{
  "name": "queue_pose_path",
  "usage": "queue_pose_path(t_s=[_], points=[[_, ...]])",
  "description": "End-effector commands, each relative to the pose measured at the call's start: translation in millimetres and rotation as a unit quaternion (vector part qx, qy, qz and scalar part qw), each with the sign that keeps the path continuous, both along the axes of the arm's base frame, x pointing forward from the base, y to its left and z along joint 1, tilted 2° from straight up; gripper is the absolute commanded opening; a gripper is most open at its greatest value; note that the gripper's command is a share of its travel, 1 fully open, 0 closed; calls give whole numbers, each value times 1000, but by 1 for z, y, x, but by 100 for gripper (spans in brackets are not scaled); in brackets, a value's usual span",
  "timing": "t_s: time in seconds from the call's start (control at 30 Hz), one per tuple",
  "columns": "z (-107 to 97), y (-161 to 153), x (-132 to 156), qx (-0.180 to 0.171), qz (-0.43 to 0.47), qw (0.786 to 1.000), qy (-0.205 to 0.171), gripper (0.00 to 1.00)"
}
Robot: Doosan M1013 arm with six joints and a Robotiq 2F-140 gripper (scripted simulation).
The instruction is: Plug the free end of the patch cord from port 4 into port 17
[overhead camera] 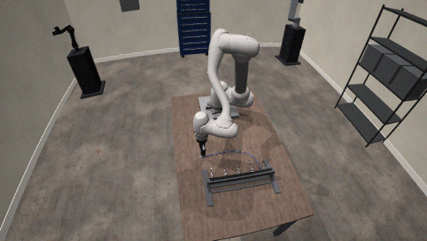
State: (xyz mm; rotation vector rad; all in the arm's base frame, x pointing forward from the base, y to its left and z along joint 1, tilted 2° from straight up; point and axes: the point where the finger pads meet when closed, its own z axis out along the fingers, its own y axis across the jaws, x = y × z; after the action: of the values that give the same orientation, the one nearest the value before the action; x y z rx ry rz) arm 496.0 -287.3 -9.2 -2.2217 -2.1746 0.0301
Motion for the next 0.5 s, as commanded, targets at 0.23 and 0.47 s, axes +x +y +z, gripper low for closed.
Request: queue_pose_path(t_s=[0.23,0.47], points=[[-3,-2,-2,1,-1,1000,0,22],[-3,-3,-3,1,-1,1000,0,22]])
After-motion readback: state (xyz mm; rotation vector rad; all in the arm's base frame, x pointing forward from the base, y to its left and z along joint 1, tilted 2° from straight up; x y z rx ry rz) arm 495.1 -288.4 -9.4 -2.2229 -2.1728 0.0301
